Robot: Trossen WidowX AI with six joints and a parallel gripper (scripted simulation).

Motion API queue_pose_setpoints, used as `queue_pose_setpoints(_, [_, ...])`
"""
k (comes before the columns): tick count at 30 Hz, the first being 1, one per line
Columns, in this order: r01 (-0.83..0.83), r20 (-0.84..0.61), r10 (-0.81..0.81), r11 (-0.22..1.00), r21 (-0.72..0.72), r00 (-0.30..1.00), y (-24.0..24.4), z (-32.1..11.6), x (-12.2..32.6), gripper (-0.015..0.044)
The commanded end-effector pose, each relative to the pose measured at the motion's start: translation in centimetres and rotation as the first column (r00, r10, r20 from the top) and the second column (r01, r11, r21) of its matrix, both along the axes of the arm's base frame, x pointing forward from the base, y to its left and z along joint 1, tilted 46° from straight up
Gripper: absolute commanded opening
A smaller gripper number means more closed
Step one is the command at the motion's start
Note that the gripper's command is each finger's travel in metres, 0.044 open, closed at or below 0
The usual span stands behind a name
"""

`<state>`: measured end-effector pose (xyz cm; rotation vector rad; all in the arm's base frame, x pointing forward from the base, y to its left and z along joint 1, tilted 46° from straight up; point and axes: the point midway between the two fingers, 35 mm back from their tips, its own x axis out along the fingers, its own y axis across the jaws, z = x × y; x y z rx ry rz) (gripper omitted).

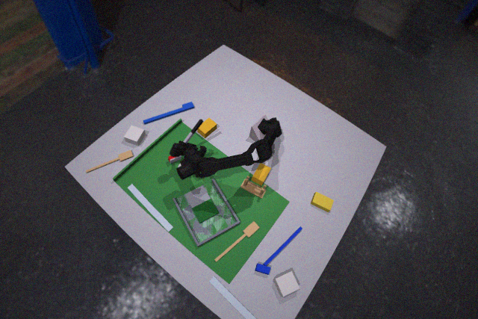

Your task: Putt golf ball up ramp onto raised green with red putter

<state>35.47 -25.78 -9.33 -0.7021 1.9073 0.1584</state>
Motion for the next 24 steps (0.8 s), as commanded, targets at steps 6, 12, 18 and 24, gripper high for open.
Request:
queue_pose_setpoints(6, [0.012,-0.015,-0.012,1.000,0.002,1.000,-1.4,-1.8,-1.5,0.0000])
queue_pose_setpoints(12, [0.018,-0.009,-0.018,1.000,0.007,1.000,-1.1,-1.4,-1.2,0.0000])
queue_pose_setpoints(18, [0.014,-0.010,-0.014,1.000,0.011,1.000,3.5,3.9,2.6,0.0000])
queue_pose_setpoints(24, [0.012,-0.013,-0.012,1.000,0.009,1.000,6.9,7.6,4.3,0.0000])
